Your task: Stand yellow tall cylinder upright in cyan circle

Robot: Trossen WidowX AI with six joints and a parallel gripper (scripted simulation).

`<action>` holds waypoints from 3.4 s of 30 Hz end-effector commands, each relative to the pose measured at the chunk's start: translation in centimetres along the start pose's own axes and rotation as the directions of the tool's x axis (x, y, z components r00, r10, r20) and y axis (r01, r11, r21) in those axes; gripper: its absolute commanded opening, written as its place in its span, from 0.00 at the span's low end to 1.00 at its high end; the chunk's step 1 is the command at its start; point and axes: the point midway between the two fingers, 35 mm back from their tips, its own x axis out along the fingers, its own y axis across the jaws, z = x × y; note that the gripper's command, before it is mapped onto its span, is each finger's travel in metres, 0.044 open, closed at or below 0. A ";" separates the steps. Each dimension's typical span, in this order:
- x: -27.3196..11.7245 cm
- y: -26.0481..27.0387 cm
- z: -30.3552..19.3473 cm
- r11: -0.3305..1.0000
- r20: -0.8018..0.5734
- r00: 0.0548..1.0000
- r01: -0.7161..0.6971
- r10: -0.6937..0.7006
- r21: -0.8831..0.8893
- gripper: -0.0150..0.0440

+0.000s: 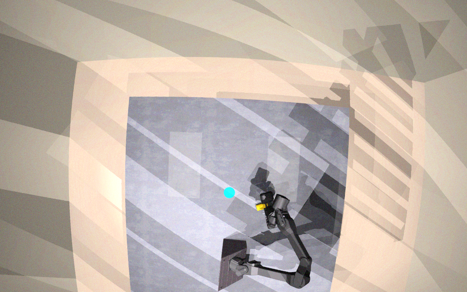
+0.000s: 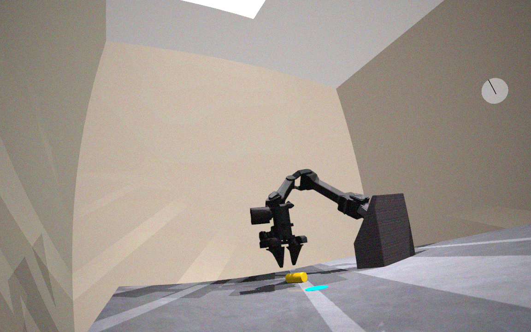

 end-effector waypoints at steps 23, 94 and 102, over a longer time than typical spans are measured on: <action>2.7 -0.4 -0.3 1.000 0.000 1.000 0.005 -0.005 -0.012 0.43; -7.9 6.3 -7.6 0.496 -0.046 0.999 -0.046 0.014 -0.867 0.43; -8.1 7.3 -9.0 0.301 -0.043 0.999 -0.045 0.012 -0.953 0.43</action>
